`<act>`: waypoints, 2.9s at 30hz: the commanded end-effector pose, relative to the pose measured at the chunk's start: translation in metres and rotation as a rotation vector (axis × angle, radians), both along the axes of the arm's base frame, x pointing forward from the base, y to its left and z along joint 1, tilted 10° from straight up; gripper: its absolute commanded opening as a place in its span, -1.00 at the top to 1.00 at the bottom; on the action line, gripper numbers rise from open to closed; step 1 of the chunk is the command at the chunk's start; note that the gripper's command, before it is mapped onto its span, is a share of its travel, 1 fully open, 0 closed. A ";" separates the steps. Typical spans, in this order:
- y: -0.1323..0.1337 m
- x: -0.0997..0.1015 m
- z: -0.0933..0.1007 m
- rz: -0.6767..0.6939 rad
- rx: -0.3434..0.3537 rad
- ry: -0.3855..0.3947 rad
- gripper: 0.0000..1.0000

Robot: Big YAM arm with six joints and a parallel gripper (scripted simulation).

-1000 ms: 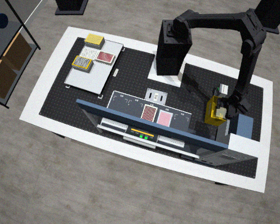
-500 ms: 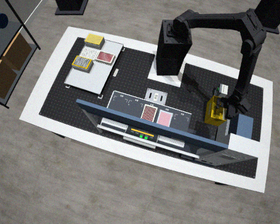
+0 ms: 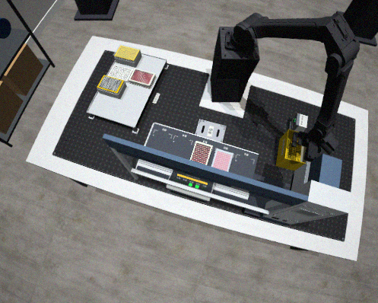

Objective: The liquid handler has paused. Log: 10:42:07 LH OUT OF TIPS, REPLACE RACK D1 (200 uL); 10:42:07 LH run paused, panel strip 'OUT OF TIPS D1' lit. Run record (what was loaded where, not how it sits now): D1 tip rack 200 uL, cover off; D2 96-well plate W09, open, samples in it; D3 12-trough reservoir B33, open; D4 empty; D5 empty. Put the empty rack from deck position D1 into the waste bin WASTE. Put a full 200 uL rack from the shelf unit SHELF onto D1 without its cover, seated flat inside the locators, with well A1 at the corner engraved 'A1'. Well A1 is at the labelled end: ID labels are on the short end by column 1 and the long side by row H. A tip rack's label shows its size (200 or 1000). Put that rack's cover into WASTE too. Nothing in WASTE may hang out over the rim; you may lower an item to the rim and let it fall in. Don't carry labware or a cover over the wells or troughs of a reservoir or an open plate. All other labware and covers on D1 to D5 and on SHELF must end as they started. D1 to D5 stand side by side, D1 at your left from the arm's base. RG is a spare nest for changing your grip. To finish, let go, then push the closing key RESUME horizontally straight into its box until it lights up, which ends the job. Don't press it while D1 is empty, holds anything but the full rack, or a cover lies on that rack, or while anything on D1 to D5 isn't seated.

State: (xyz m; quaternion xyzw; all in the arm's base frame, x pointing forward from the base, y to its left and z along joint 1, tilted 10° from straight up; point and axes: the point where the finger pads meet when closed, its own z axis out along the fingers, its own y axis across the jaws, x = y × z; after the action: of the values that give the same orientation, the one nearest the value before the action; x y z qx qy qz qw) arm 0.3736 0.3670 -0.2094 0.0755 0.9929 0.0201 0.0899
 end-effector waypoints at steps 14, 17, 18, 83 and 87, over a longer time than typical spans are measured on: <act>-0.002 0.008 -0.011 0.000 -0.001 -0.001 -1.00; -0.007 0.002 -0.012 0.001 -0.013 0.011 -1.00; -0.012 -0.004 -0.012 0.001 -0.026 0.023 -1.00; 0.001 -0.020 0.105 0.001 0.005 -0.006 -1.00; -0.004 -0.026 0.094 0.003 -0.017 0.014 -1.00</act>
State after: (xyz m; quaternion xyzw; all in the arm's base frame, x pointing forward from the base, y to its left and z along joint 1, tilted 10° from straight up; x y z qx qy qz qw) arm 0.3579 0.3643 -0.1112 0.0732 0.9929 0.0221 0.0908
